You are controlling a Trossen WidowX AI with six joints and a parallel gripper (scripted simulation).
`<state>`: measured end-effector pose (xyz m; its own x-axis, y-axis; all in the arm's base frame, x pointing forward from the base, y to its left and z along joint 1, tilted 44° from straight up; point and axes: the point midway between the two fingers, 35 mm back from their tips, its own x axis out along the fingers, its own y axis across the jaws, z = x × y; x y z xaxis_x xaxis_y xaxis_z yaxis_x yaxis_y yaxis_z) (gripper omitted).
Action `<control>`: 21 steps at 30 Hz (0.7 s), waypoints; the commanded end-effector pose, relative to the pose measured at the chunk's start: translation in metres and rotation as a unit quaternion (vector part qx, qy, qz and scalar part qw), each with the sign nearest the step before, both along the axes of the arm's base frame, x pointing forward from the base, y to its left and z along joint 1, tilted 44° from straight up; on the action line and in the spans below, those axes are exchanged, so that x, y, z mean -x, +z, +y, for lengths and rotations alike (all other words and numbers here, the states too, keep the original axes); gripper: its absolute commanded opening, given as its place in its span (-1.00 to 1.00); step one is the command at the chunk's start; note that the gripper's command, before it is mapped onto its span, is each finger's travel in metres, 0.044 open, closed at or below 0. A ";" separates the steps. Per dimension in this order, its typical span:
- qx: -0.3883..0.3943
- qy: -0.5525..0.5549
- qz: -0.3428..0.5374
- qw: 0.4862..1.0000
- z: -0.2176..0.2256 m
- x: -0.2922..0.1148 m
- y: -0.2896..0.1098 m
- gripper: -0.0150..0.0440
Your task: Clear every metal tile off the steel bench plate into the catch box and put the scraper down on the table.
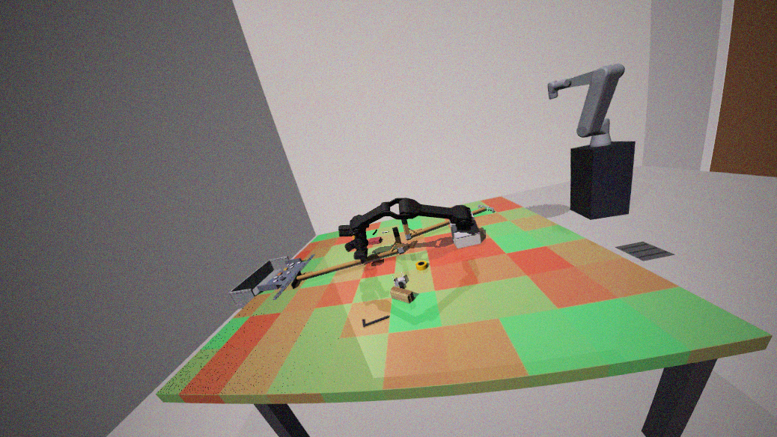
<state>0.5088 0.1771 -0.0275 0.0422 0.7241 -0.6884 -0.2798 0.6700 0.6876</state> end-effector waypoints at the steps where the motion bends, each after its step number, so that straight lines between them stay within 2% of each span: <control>1: 0.001 0.001 -0.002 1.000 -0.003 -0.002 -0.004 -0.49; 7: 0.001 0.001 -0.002 1.000 -0.007 -0.004 -0.009 -0.49; 21: 0.001 0.000 -0.002 1.000 -0.036 -0.011 0.029 -0.49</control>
<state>0.5180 0.1480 -0.0078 0.0443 0.7204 -0.6922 -0.2756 0.6748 0.6846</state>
